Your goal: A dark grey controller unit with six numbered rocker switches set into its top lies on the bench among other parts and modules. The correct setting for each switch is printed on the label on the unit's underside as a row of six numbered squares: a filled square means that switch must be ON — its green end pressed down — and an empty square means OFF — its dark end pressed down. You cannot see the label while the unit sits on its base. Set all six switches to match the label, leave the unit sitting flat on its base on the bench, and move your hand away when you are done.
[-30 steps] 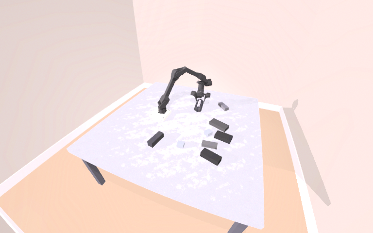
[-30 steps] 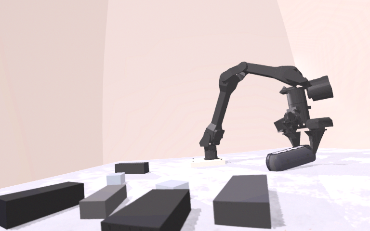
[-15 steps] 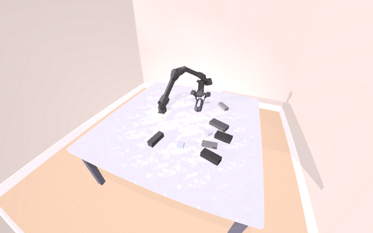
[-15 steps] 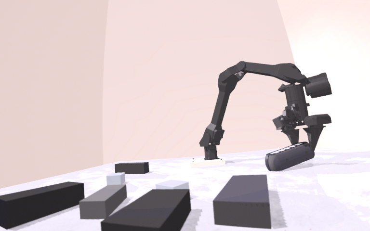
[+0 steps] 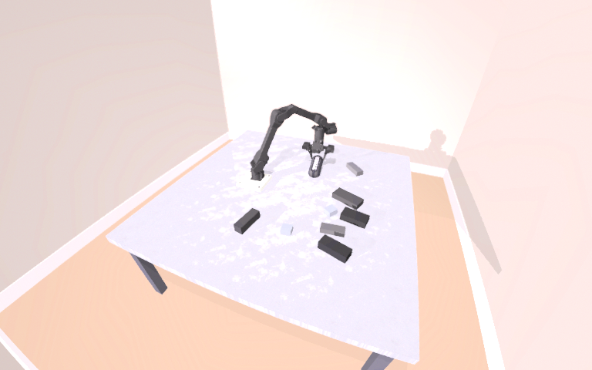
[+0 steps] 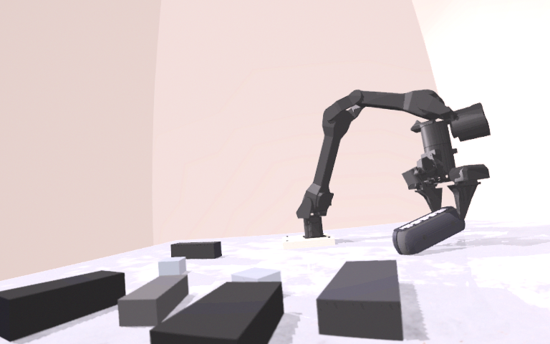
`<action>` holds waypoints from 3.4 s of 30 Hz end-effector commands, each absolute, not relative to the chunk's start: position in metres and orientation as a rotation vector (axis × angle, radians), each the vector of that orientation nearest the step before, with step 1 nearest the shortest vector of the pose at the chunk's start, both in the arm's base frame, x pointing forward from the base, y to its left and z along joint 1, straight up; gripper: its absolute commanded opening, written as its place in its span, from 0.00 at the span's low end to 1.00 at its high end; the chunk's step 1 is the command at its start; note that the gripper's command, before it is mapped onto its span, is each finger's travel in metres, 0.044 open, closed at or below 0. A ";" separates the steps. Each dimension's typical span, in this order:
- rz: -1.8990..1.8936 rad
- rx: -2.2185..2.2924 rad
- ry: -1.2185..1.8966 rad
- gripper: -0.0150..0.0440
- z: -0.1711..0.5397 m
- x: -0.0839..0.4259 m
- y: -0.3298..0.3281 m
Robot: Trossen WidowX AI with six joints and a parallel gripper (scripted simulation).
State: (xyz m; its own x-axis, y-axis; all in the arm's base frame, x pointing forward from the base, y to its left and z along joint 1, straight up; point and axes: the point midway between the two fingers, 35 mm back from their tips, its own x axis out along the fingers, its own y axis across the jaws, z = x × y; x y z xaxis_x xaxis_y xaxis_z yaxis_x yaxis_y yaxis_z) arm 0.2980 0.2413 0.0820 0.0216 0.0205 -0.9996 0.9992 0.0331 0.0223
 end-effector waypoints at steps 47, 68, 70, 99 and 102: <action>-1.153 1.209 1.219 0.82 0.115 0.299 0.215; -1.153 1.208 1.218 0.82 0.126 0.299 0.202; -1.153 1.208 1.218 0.82 0.127 0.300 0.200; -1.154 1.207 1.217 0.82 0.138 0.300 0.180; -1.154 1.207 1.216 0.82 0.138 0.300 0.178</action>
